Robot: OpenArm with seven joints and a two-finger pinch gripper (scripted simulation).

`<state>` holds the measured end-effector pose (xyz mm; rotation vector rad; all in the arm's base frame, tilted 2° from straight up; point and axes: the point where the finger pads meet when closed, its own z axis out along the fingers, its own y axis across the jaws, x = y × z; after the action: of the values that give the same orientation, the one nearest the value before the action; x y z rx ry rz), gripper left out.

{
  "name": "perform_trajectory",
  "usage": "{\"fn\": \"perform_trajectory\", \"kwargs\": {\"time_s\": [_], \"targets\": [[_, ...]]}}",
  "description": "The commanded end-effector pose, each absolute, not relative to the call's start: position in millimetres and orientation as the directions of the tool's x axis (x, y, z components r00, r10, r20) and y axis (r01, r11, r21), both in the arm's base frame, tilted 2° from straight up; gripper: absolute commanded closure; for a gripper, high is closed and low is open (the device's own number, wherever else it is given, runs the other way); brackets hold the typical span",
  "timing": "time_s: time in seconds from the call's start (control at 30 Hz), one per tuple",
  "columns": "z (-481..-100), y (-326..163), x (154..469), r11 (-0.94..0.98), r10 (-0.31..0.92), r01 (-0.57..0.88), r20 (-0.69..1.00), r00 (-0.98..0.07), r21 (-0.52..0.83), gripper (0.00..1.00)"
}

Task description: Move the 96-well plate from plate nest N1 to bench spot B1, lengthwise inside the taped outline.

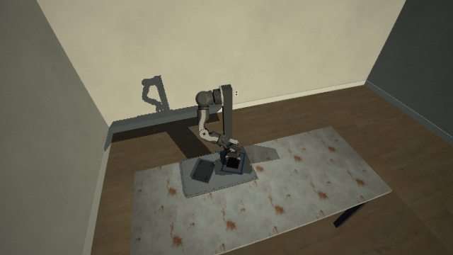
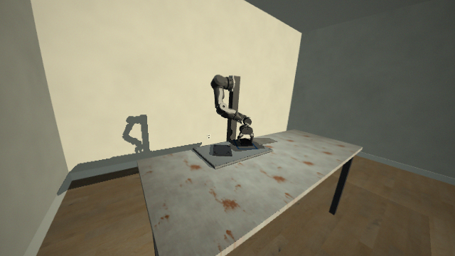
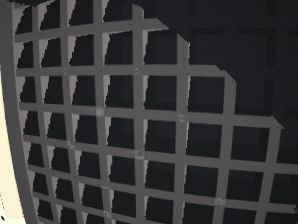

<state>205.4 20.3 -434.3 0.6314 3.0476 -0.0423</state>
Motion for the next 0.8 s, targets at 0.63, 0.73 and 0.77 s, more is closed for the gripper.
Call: {"fn": "perform_trajectory", "kwargs": {"time_s": [0.63, 0.73, 0.77], "targets": [[-435.2, 21.0, 204.1, 0.918, 0.395, 0.396, -0.031, -0.918, -0.019, 1.0], [-437.6, 21.7, 204.0, 0.919, 0.393, 0.393, -0.03, -0.919, -0.016, 1.0], [-437.6, 21.7, 204.0, 0.919, 0.393, 0.393, -0.03, -0.919, -0.016, 1.0]]}}
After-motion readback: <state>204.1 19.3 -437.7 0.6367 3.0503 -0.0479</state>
